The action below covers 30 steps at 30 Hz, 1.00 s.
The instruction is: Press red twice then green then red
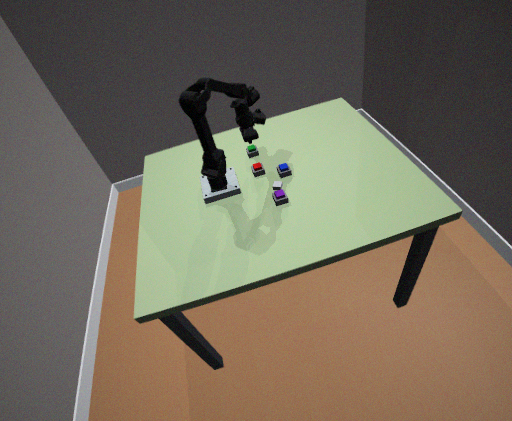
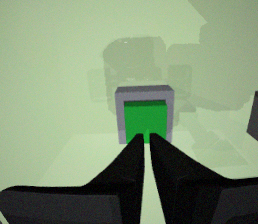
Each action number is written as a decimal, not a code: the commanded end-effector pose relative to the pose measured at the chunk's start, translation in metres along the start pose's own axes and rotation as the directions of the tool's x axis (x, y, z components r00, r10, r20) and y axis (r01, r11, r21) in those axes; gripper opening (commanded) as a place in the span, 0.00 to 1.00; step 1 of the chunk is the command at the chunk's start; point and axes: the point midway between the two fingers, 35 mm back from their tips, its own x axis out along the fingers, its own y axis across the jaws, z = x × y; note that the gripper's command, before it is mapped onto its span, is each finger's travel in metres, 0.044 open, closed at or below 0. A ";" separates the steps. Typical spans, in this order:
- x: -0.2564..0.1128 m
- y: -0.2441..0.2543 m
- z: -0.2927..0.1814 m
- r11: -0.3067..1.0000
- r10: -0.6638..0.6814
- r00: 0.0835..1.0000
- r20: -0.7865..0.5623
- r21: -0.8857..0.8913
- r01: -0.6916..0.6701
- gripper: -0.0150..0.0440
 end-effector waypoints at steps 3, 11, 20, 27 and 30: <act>0.013 -0.001 0.000 1.000 -0.008 1.000 -0.004 0.004 0.008 0.29; 0.026 -0.001 0.000 1.000 -0.008 1.000 -0.004 0.004 0.008 0.29; 0.030 -0.001 -0.001 1.000 -0.008 1.000 -0.004 0.004 0.008 0.29; 0.030 -0.001 -0.001 1.000 -0.008 1.000 -0.004 0.004 0.008 0.29; 0.030 -0.001 -0.001 1.000 -0.008 1.000 -0.004 0.004 0.008 0.29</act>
